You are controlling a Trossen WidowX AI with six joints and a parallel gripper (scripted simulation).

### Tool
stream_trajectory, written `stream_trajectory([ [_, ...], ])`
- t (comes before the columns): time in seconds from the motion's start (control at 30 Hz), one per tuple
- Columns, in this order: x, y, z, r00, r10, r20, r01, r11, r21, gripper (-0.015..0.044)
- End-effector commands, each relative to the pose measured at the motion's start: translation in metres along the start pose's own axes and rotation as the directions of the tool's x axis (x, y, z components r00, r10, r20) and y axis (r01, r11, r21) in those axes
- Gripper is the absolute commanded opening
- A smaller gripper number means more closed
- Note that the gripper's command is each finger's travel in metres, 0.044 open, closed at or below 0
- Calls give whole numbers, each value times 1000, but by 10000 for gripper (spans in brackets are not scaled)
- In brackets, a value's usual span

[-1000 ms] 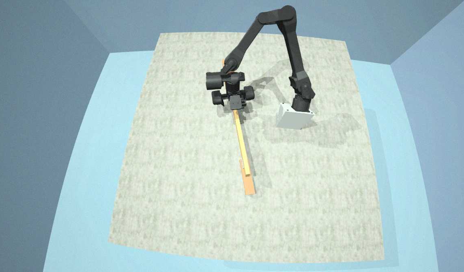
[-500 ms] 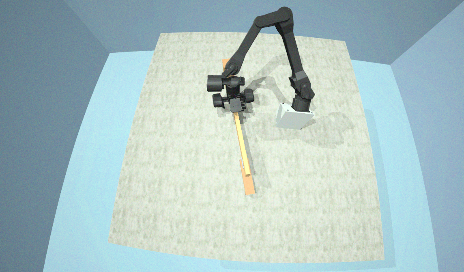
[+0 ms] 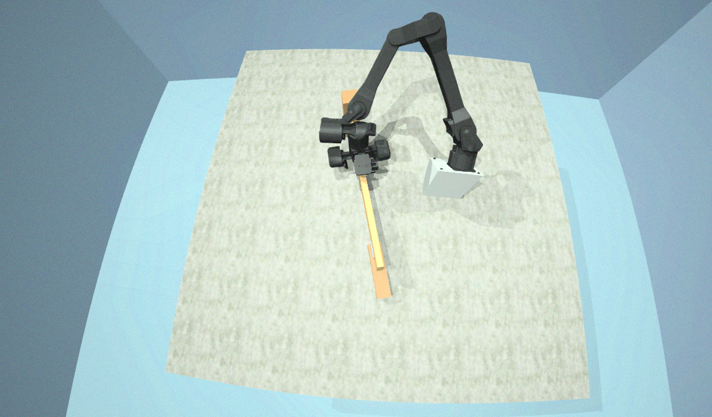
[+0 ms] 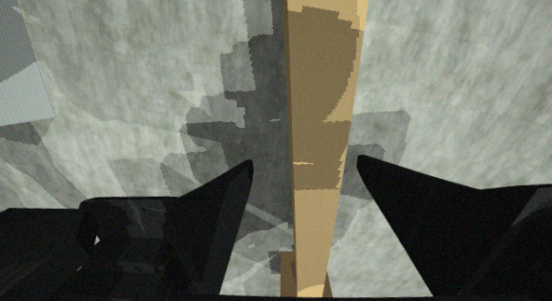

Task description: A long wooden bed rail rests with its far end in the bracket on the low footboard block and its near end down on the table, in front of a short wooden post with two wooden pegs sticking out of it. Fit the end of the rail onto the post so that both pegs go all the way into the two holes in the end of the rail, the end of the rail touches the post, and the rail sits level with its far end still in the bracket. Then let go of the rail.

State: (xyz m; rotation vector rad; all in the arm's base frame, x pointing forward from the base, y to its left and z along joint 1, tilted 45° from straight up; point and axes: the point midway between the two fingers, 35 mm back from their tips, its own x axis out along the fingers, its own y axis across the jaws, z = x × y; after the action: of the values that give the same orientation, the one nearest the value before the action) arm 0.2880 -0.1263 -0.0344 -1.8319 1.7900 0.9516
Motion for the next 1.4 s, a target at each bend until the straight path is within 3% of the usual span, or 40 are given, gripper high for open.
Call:
stream_trajectory([
  [0.0,1,1,0,1000,2,-4,-2,1000,-7,309],
  [0.3,1,1,0,1000,2,-4,-2,1000,-7,72],
  [0.57,1,1,0,1000,2,-4,-2,1000,-7,0],
  [1.37,-6,1,1,1000,2,-4,-2,1000,-7,0],
])
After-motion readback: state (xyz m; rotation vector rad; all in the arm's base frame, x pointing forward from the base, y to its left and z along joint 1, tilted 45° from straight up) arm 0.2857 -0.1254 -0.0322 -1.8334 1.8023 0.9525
